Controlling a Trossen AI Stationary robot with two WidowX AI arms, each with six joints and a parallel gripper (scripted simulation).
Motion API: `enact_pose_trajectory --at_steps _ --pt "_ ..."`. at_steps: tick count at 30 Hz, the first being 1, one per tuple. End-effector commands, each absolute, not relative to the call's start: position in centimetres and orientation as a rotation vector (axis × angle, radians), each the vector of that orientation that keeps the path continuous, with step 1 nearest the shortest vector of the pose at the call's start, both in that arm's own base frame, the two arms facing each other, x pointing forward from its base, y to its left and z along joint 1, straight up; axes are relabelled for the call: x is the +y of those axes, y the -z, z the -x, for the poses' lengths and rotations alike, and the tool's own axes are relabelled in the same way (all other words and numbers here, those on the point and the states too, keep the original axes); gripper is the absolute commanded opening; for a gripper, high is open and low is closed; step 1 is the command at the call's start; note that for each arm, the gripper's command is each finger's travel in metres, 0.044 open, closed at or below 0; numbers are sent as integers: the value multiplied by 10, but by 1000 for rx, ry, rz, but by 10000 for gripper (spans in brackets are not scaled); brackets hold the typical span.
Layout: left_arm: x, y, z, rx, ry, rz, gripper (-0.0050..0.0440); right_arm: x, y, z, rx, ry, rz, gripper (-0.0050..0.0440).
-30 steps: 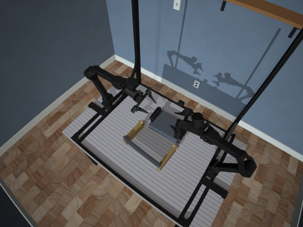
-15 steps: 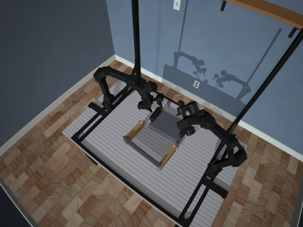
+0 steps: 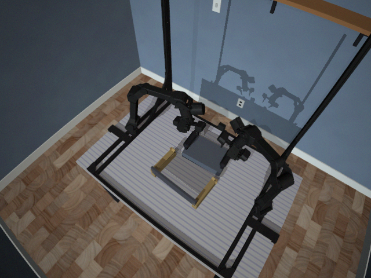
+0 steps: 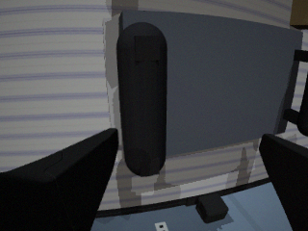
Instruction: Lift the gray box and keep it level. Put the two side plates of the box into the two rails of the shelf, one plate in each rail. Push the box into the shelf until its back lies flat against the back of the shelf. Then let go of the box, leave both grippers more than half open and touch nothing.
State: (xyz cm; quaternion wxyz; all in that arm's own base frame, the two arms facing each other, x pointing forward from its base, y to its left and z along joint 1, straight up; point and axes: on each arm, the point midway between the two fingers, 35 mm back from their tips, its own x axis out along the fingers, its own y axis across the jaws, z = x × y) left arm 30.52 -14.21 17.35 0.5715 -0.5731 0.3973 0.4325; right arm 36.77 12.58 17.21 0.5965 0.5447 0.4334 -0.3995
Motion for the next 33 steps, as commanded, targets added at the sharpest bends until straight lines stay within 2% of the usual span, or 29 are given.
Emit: enact_pose_trajectory --at_steps 1,33 --pt "-144 -172 -304 925 -1049 1348 380 127 -173 -369 999 952 -1272 380" --pt "-145 -128 -306 925 -1049 1348 380 128 -128 -371 1000 951 -1270 380"
